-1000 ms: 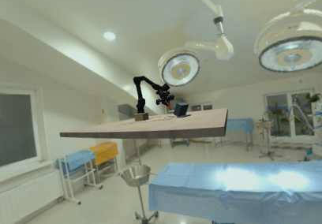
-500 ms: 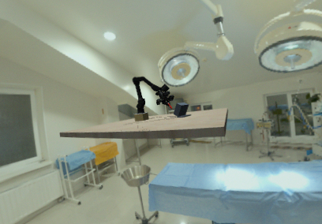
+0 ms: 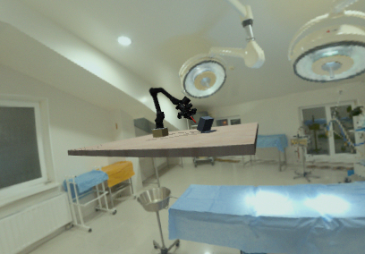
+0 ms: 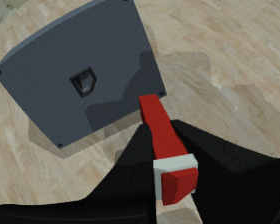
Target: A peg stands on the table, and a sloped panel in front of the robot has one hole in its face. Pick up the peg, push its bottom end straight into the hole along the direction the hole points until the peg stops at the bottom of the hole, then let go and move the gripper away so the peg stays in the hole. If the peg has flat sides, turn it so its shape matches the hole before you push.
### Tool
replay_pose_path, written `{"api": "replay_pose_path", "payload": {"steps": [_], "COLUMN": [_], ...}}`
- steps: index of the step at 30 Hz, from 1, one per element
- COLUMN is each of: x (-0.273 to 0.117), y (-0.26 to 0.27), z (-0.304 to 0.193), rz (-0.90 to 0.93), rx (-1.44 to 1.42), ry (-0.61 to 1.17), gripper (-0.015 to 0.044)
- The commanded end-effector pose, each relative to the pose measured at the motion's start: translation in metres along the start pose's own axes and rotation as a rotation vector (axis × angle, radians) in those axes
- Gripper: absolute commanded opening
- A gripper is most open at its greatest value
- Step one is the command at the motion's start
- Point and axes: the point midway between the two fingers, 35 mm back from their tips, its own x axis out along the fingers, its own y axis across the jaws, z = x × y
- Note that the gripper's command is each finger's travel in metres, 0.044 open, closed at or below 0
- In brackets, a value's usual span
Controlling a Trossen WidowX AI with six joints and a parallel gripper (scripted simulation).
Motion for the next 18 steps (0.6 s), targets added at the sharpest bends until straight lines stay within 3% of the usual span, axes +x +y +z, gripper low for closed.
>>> {"api": "replay_pose_path", "payload": {"steps": [1, 18], "x": [-0.003, -0.015], "y": [0.000, 0.009], "z": [-0.004, -0.013], "rz": [0.009, 0.064], "rx": [-0.035, -0.133], "ry": [-0.022, -0.104], "gripper": [0.0000, 0.0000]}}
